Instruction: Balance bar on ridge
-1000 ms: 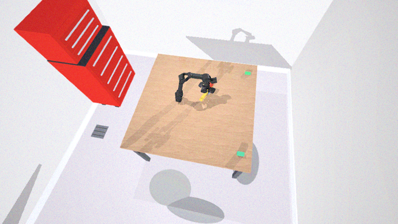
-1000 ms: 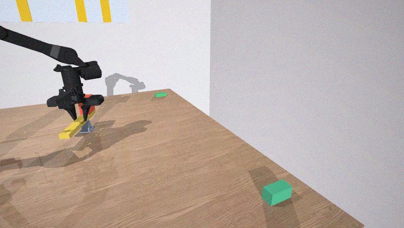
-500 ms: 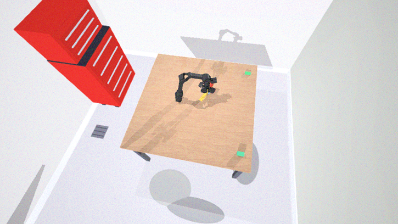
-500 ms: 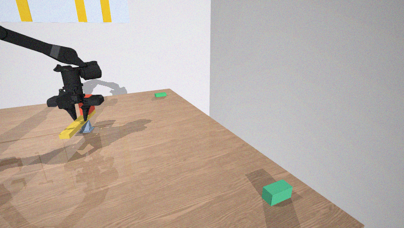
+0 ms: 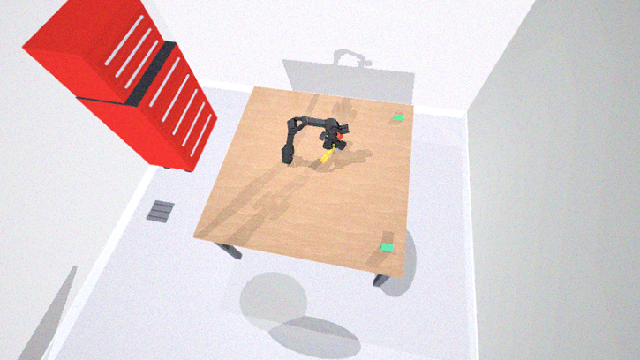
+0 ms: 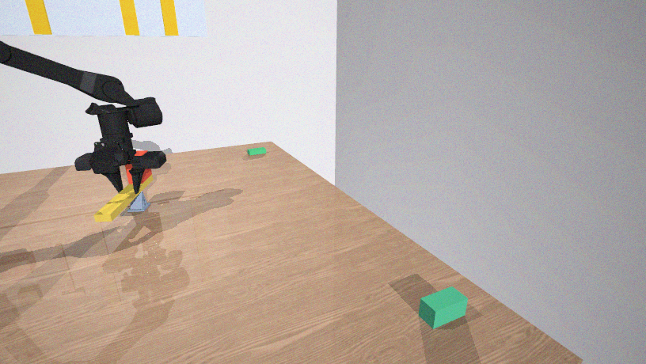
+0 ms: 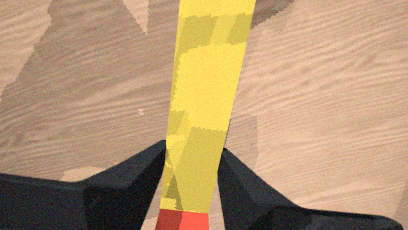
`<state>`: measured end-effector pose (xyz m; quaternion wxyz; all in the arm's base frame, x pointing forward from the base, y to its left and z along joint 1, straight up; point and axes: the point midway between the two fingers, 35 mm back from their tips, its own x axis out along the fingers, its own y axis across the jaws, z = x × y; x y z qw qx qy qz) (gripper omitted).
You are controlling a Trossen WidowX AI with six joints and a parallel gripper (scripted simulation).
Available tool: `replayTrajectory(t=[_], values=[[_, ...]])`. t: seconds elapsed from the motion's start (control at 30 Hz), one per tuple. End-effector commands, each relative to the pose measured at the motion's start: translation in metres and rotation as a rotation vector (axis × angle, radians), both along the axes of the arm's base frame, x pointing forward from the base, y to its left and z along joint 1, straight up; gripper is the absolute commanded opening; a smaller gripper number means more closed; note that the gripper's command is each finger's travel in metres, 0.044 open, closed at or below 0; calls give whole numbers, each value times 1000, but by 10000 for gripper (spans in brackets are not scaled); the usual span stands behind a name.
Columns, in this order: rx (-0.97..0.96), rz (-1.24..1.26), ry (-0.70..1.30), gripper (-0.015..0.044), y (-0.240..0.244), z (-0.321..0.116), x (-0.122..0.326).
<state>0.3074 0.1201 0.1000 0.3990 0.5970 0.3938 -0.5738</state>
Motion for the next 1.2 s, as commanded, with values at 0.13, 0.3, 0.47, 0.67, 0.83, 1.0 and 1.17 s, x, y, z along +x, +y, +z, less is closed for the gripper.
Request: replayTrajectory(t=[0.13, 0.3, 0.47, 0.67, 0.83, 1.0, 1.17], values=[[0, 0, 0, 157, 0, 0, 0], [0, 0, 0, 167, 0, 0, 0], [0, 0, 0, 167, 0, 0, 0], [0, 0, 0, 168, 0, 0, 0], [0, 0, 0, 169, 0, 0, 0], [0, 0, 0, 170, 0, 0, 0], [0, 0, 0, 171, 0, 0, 0]])
